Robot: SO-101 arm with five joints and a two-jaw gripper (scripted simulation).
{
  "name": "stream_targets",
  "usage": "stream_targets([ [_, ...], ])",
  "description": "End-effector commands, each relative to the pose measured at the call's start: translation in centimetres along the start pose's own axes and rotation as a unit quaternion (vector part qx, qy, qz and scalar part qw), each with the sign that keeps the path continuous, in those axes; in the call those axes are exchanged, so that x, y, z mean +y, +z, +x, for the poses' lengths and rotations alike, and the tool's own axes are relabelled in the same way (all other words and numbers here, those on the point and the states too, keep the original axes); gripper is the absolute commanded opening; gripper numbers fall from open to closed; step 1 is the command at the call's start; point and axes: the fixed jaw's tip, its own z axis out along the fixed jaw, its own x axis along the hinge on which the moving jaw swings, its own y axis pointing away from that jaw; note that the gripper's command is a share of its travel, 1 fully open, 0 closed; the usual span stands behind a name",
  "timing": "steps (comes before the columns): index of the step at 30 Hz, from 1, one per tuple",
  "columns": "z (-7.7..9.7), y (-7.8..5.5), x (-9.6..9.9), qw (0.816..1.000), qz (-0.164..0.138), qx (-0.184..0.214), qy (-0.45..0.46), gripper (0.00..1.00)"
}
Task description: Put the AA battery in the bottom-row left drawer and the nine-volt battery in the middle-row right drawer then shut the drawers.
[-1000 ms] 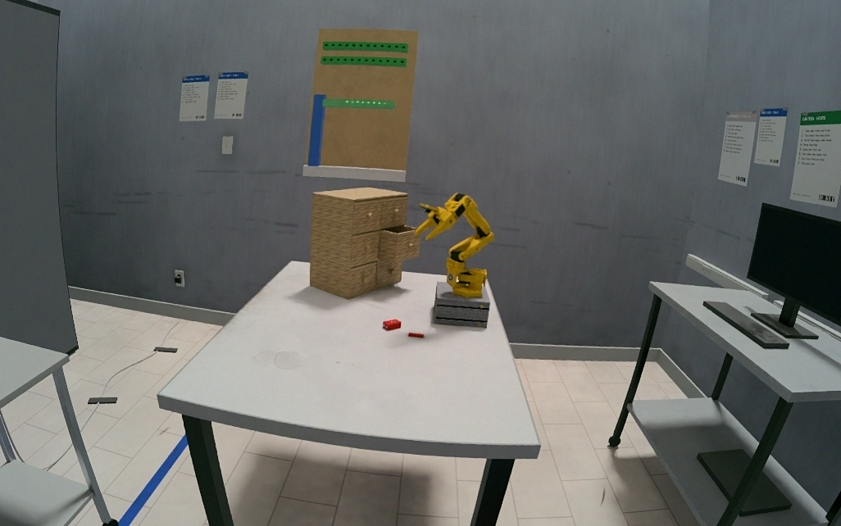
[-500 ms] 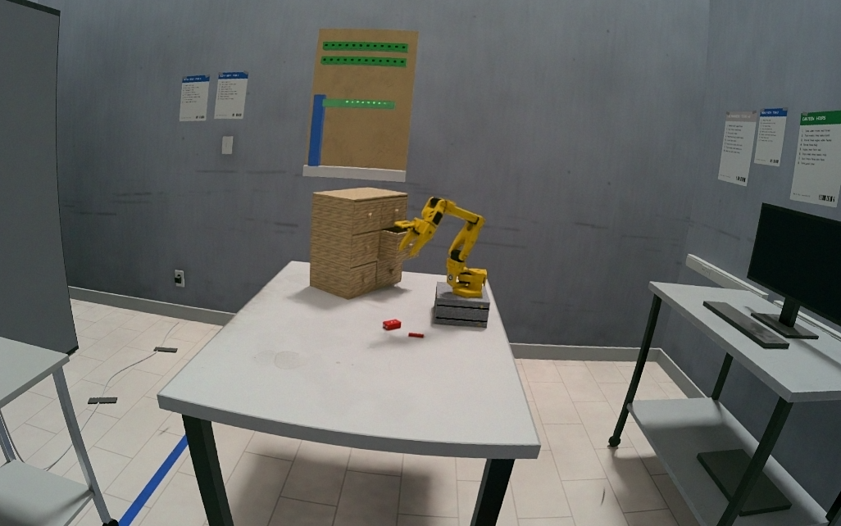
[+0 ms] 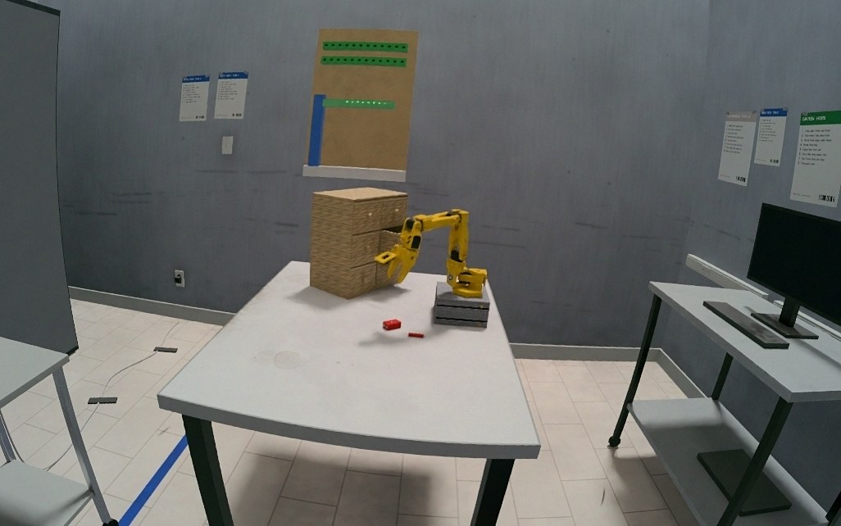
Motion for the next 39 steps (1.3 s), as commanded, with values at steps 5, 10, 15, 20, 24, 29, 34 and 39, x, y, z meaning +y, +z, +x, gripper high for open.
stream_targets([
  [5, 0.9, 6.1, 0.2, 0.995, -0.006, 0.094, -0.012, 0.3],
  [10, 1.2, 6.8, 0.3, 0.994, -0.007, 0.105, -0.013, 0.3],
  [15, 1.2, 6.8, 0.3, 0.994, -0.007, 0.105, -0.013, 0.3],
  [20, 1.2, 6.8, 0.3, 0.994, -0.007, 0.105, -0.013, 0.3],
  [24, 1.2, 6.8, 0.3, 0.994, -0.007, 0.105, -0.013, 0.3],
  [29, 1.3, 7.3, 0.3, 0.994, -0.007, 0.105, -0.013, 0.3],
  [34, 1.4, 7.9, 0.3, 0.994, -0.007, 0.105, -0.013, 0.3],
  [39, 1.5, 8.3, 0.3, 0.994, -0.007, 0.105, -0.013, 0.3],
])
